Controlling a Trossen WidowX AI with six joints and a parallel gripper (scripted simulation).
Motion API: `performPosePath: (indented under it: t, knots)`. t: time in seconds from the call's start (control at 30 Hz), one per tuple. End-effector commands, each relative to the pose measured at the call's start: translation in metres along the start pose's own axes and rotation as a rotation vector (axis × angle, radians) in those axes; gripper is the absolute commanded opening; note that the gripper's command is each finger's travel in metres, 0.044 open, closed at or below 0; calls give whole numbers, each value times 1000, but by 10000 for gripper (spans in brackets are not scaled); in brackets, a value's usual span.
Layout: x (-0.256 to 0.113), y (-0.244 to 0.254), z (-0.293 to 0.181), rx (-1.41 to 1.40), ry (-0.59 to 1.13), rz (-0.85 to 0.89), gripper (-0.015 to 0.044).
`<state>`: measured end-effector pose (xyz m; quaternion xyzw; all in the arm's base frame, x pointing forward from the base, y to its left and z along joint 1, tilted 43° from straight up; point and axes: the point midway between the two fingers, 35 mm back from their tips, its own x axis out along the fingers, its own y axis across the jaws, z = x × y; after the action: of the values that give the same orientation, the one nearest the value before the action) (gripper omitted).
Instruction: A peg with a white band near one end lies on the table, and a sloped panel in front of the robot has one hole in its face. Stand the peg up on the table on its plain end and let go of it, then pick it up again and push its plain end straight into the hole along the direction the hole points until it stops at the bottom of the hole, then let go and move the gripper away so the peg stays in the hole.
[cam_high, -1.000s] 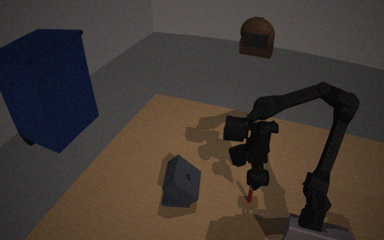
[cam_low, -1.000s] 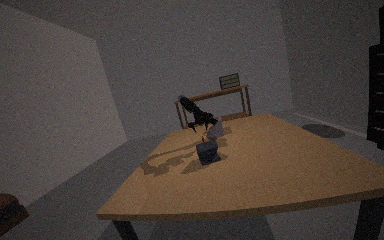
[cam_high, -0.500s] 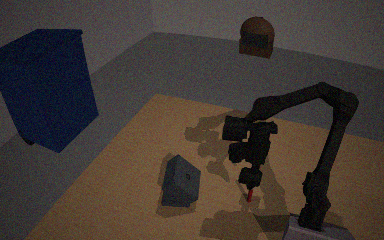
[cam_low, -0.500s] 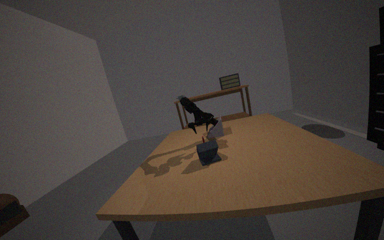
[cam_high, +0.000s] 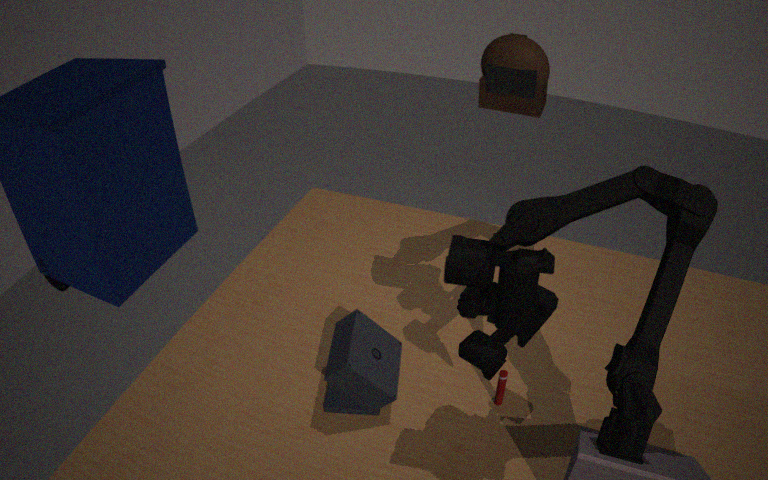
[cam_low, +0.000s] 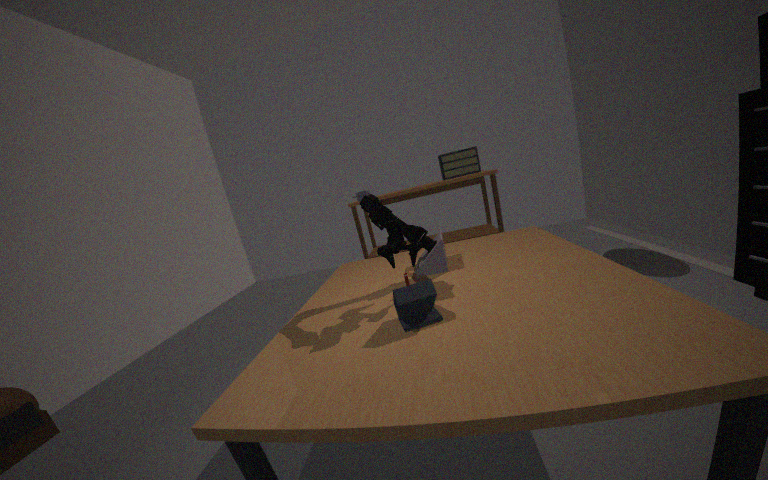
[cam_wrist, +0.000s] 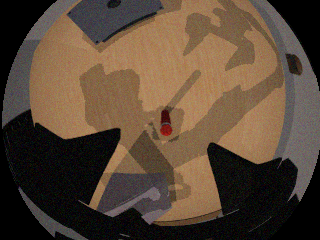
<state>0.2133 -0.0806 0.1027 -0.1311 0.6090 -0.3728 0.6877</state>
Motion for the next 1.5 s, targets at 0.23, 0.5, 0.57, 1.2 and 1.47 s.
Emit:
performPosePath:
  t: [0.23,0.5,0.57,1.2,1.47]
  knots:
    - [7,-1,-1,266,0,-6,440]
    - [9,0,-1,266,0,-6,440]
    - [12,0,-1,266,0,-5,440]
    - [44,1,0,266,0,-4,440]
    - [57,0,0,266,-1,-6,440]
